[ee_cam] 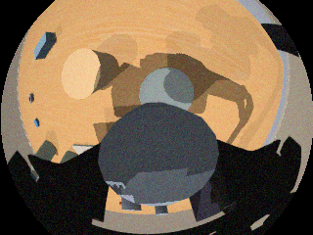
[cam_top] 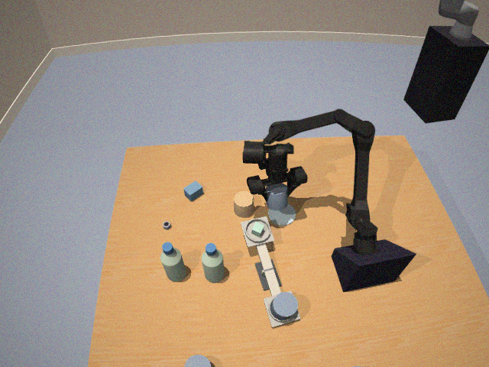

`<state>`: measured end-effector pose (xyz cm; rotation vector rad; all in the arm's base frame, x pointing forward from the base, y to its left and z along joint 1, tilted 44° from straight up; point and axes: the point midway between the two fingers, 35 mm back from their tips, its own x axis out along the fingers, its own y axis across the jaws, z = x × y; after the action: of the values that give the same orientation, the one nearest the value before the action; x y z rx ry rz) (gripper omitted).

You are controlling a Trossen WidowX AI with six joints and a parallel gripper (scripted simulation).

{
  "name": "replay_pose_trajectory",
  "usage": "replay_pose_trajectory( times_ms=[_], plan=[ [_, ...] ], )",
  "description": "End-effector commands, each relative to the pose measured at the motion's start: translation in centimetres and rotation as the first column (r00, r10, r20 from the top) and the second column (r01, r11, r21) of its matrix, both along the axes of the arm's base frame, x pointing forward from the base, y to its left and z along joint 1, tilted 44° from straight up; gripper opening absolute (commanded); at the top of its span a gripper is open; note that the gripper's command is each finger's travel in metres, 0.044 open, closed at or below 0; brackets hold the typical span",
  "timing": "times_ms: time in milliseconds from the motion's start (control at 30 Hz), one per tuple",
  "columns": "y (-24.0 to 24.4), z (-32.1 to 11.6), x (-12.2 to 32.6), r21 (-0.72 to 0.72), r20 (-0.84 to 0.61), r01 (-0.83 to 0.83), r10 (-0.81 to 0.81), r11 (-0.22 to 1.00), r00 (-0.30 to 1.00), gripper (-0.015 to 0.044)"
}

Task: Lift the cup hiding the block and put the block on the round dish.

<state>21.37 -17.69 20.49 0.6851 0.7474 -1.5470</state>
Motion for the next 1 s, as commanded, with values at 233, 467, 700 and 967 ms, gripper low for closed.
replay_pose_trajectory(
  times_ms=[233,467,700,967],
  plan=[
    [-2.7,0.6,-6.8,-0.015,0.028,-0.018,0.018,1.0,0.999,0.0],
    [-3.5,0.6,-10.7,-0.056,0.025,-0.027,0.028,0.998,0.999,0.0],
    [-3.7,0.4,-14.1,-0.107,-0.002,-0.033,0.033,0.994,0.999,0.0],
    [-4.5,-0.3,-14.2,-0.108,-0.003,-0.033,0.033,0.994,0.999,0.0]
  ],
)
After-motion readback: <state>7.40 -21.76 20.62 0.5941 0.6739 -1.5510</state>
